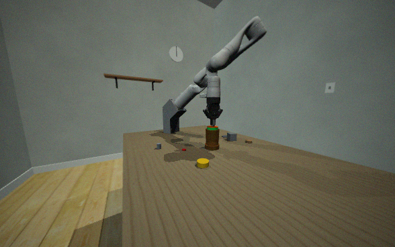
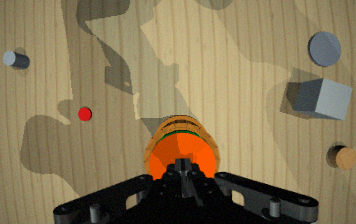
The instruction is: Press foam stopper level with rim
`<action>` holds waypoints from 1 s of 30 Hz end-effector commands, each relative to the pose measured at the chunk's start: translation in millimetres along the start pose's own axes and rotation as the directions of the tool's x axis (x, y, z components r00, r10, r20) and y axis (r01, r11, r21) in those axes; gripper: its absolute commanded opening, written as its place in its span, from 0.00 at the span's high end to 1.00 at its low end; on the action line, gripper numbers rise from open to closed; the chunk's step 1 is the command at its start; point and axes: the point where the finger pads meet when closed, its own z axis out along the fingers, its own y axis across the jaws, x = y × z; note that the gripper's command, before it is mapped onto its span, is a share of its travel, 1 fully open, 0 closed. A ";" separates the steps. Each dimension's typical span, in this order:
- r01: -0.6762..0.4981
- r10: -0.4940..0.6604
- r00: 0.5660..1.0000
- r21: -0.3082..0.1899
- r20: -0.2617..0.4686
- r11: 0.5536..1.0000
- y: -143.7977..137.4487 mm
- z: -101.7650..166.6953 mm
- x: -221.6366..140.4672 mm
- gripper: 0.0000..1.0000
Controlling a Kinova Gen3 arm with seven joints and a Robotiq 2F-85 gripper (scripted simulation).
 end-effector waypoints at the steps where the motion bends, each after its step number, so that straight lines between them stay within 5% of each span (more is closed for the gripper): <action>1: -0.002 0.002 1.000 0.000 -0.003 1.000 -0.6 0.9 1.2 1.00; 30: -0.002 0.002 1.000 0.000 -0.003 1.000 -0.6 9.2 1.1 1.00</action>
